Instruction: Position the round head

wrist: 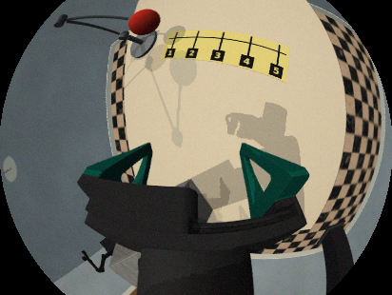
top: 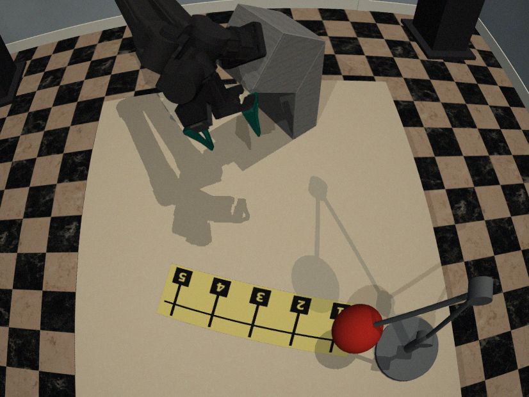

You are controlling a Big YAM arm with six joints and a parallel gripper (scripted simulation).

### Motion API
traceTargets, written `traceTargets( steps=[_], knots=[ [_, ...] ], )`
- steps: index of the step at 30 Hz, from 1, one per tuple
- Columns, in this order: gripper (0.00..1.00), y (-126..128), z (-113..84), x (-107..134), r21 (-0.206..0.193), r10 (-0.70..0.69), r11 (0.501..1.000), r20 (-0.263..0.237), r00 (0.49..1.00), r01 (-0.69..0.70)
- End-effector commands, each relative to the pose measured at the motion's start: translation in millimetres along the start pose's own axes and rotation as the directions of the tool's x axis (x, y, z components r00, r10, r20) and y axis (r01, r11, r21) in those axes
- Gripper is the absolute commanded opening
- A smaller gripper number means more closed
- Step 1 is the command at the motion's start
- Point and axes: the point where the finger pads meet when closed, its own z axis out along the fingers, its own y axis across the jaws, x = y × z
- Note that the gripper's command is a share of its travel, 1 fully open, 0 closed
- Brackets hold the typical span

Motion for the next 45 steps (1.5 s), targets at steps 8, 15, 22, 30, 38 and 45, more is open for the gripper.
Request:
traceTargets(
  steps=[8, 15, 22, 30, 38, 45],
  knots=[
    [1.00, 19, -10.8, 39, -0.113, -0.211, 0.969, 0.068, 0.975, 0.218],
    [1.00, 19, -11.3, 43, -0.106, -0.239, 0.965, 0.025, 0.971, 0.240],
    [1.00, 19, -11.3, 44, -0.106, -0.239, 0.965, 0.024, 0.971, 0.241],
    [1.00, 19, -11.2, 44, -0.105, -0.240, 0.965, 0.023, 0.971, 0.241],
    [1.00, 19, -11.2, 44, -0.105, -0.240, 0.965, 0.023, 0.971, 0.241],
    [1.00, 19, -11.2, 44, -0.105, -0.240, 0.965, 0.023, 0.971, 0.241]
  ],
)
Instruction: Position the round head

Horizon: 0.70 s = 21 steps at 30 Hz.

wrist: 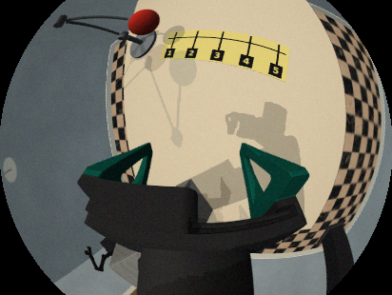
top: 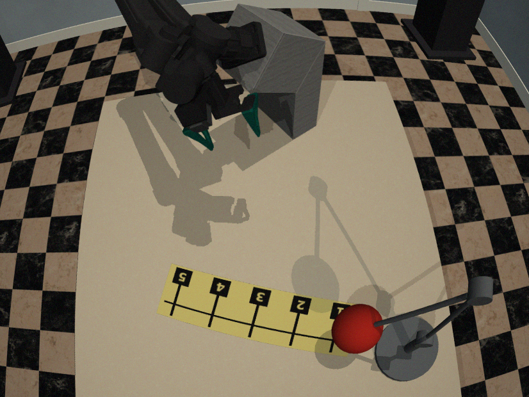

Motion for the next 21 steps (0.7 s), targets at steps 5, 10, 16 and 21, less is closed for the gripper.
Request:
traceTargets(
  steps=[5, 10, 16, 21],
  knots=[
    [1.00, 20, -11.3, 44, -0.107, -0.242, 0.964, 0.024, 0.970, 0.243],
    [1.00, 26, 0.5, 8, -0.099, -0.244, 0.964, 0.031, 0.969, 0.246],
    [1.00, 38, 16.9, -40, -0.105, -0.285, 0.952, 0.048, 0.957, 0.289],
    [1.00, 45, 27.6, -73, -0.103, -0.295, 0.949, 0.058, 0.954, 0.299]
  ],
)
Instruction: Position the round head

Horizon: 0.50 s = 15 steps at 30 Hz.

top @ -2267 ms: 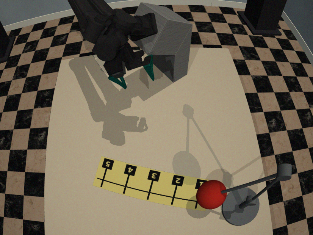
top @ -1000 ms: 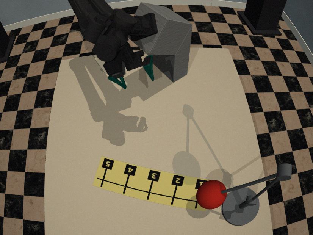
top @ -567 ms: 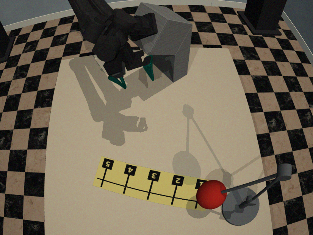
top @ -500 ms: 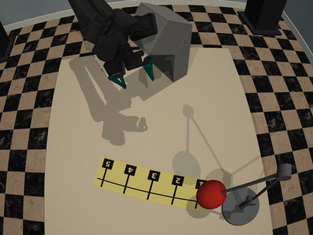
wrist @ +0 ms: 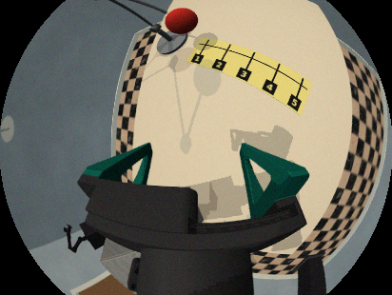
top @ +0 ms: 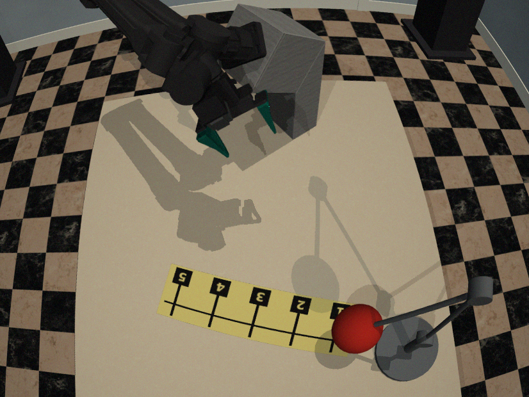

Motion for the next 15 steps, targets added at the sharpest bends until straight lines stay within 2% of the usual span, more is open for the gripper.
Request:
traceTargets(
  steps=[1, 2, 15],
  knots=[
    [1.00, -1, 26.3, -57, -0.003, -0.107, 0.994, -0.008, 0.994, 0.107],
    [1.00, 3, 29.7, -64, -0.013, -0.138, 0.990, -0.004, 0.990, 0.138],
    [1.00, 48, 31.8, -78, -0.106, -0.318, 0.941, 0.055, 0.947, 0.322]
  ],
)
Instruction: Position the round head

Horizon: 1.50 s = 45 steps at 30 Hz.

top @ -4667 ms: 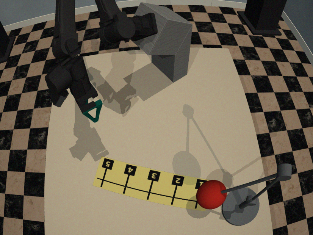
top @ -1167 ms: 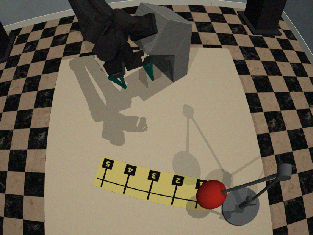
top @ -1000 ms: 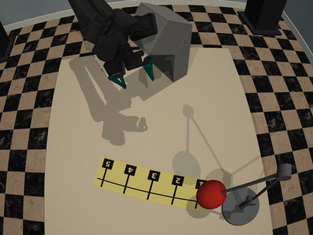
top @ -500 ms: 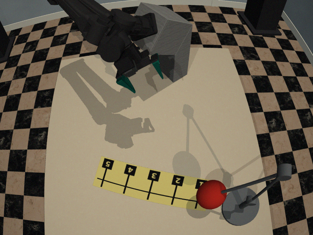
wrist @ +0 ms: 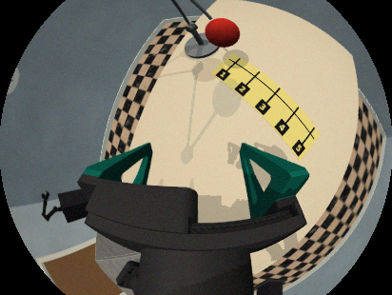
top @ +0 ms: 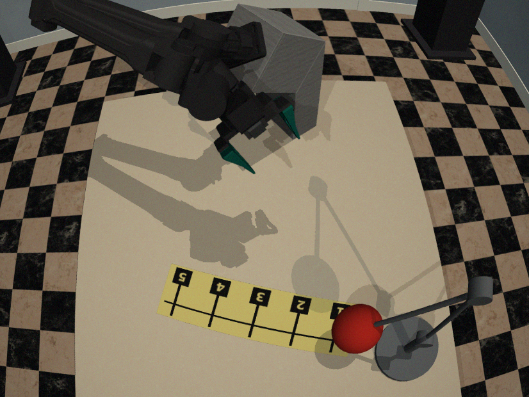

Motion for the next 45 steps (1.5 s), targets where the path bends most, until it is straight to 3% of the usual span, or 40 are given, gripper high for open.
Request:
traceTargets(
  steps=[1, 20, 35, 45],
  knots=[
    [1.00, 5, 13.1, -38, -0.014, -0.080, 0.997, 0.051, 0.995, 0.081],
    [1.00, 62, 36.8, -83, -0.127, -0.360, 0.922, 0.065, 0.931, 0.365],
    [1.00, 137, 57.6, -110, -0.233, -0.604, 0.755, 0.115, 0.789, 0.612],
    [1.00, 105, 69.0, -129, -0.233, -0.621, 0.743, 0.110, 0.776, 0.627]
  ],
)
